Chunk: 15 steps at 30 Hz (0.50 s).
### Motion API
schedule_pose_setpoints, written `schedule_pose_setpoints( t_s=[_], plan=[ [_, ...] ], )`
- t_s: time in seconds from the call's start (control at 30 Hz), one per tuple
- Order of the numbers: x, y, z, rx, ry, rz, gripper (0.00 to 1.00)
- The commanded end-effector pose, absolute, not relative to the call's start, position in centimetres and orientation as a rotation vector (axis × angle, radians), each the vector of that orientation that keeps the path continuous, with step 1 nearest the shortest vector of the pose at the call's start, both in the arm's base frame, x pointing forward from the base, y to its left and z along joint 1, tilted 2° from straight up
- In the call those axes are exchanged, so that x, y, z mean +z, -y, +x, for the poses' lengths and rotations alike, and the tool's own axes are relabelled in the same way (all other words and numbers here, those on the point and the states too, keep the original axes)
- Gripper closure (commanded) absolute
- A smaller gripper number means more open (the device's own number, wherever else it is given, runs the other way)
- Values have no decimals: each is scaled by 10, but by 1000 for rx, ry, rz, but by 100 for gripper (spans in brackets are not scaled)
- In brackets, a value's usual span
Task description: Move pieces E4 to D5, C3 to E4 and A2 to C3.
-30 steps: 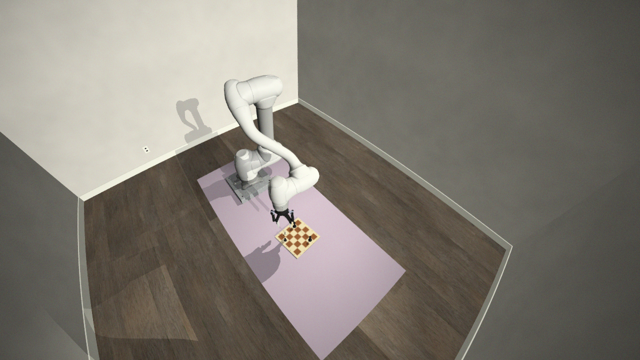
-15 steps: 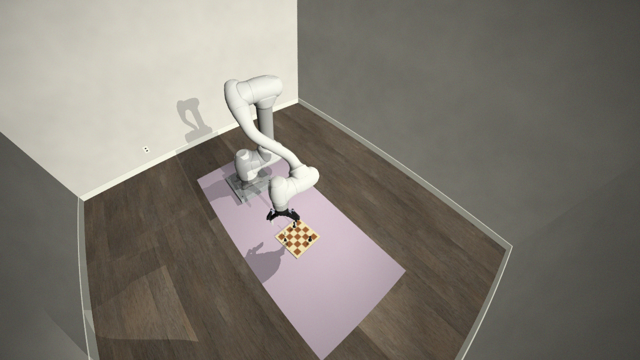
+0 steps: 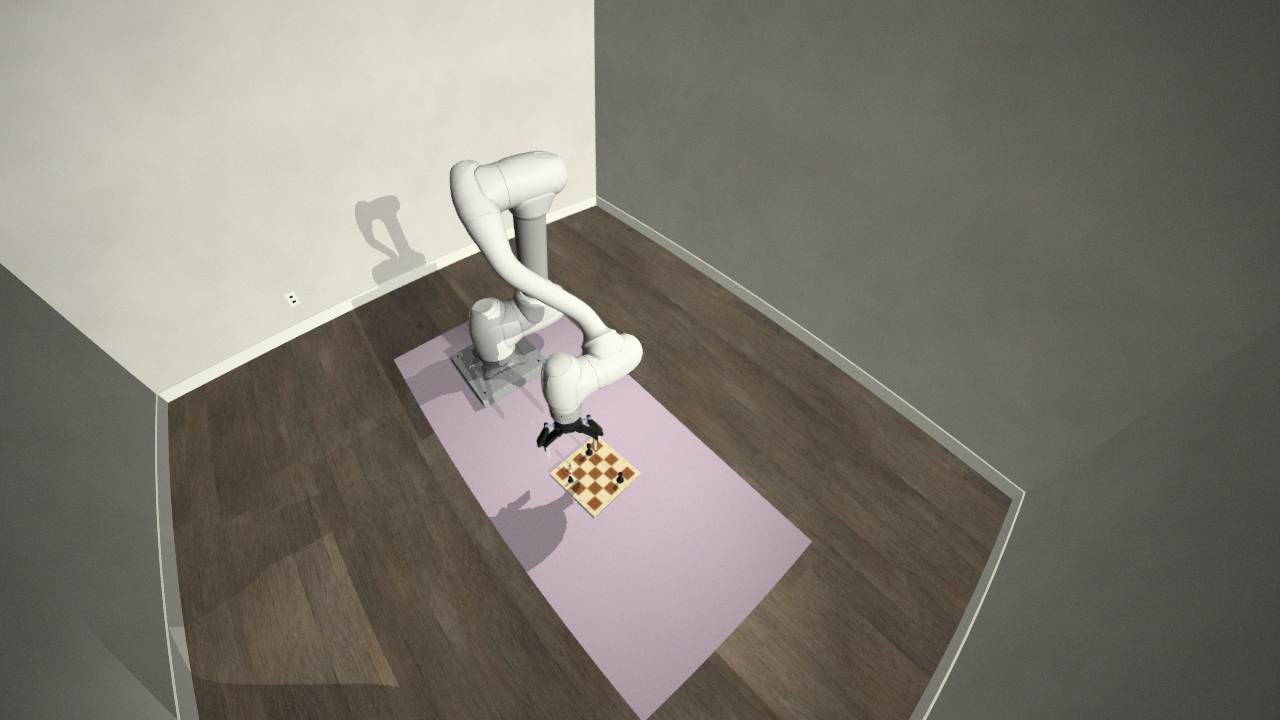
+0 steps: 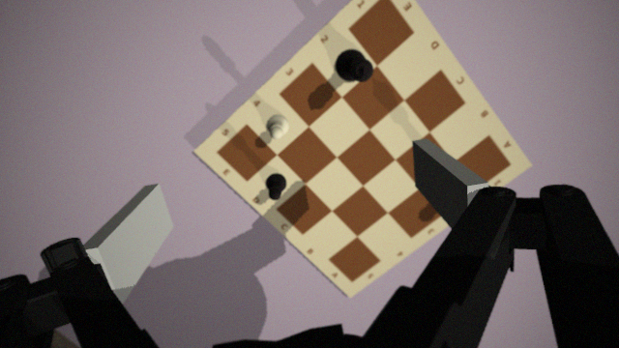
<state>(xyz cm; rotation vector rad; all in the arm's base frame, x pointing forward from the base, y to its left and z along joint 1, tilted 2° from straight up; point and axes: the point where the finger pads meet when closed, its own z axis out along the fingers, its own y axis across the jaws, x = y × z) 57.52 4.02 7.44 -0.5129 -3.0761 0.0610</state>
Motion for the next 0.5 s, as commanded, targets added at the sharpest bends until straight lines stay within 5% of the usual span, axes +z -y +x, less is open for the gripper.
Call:
schedule_pose_setpoints(
  t_s=[0.0,0.47],
  plan=[
    [76,-48,586,51,3108,-185,0],
    [80,-94,643,62,2885,1155,0]
  ],
)
